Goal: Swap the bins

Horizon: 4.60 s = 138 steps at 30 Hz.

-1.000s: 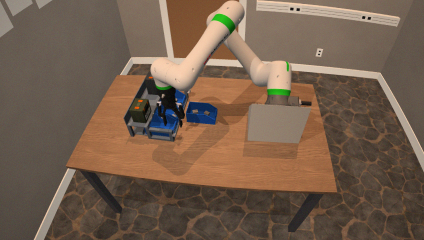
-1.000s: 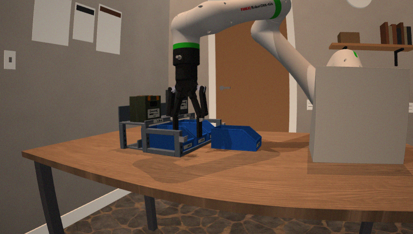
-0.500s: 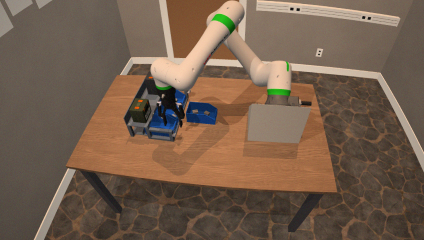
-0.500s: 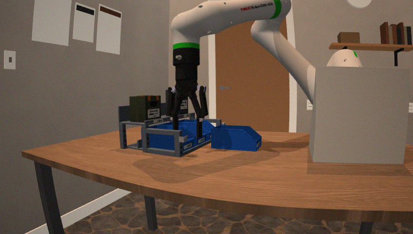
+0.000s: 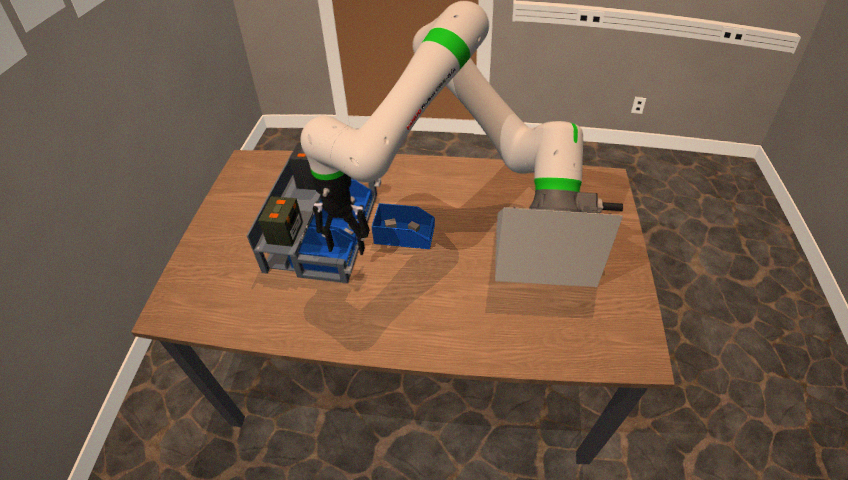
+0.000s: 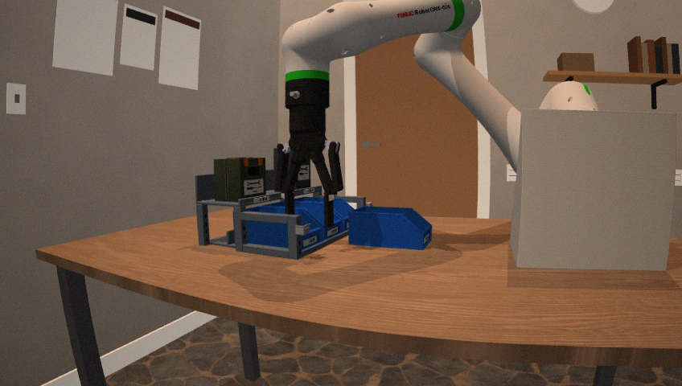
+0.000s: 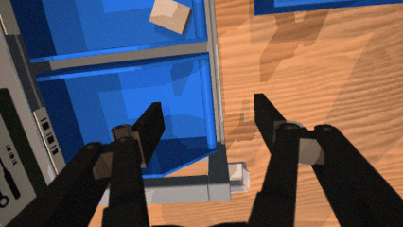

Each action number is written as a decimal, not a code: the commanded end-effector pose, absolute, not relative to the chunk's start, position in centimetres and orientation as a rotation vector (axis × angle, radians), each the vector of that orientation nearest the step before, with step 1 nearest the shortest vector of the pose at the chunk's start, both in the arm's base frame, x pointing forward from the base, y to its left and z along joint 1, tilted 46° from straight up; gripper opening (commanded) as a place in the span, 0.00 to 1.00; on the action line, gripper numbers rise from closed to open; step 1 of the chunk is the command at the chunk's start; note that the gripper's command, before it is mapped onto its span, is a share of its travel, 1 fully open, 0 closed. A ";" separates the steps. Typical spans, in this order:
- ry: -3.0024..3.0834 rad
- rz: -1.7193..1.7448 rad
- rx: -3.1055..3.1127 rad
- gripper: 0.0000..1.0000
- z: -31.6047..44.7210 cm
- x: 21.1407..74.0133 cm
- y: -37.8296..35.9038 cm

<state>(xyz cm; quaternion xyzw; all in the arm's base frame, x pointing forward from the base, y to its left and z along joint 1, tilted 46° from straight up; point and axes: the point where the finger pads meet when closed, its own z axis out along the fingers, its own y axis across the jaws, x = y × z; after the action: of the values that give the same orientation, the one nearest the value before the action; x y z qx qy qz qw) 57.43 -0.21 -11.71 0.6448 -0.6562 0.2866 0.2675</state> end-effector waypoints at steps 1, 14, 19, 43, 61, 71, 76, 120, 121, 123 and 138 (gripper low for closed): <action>-1.771 0.775 1.742 0.62 -11.7 57.5 -0.1; -1.771 0.775 1.742 0.62 -11.7 57.5 -0.1; -1.771 0.775 1.742 0.62 -11.7 57.5 -0.2; -1.771 0.775 1.742 0.62 -12.4 57.5 -0.9; -1.771 0.775 1.742 0.62 -12.9 57.5 -1.4; -1.771 0.775 1.742 0.62 -12.9 57.5 -1.4; -1.771 0.775 1.742 0.62 -12.9 57.5 -1.4; -1.771 0.775 1.742 0.10 -12.9 57.5 -1.4; -1.771 0.775 1.742 0.10 -12.9 57.5 -1.4; -1.771 0.775 1.742 0.10 -12.9 57.5 -1.4; -1.771 0.775 1.742 0.10 -12.3 57.5 -0.8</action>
<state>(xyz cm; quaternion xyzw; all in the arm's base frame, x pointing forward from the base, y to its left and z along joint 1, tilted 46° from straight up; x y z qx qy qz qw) 57.45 -1.07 -12.54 0.6448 -0.6562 0.2866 0.2675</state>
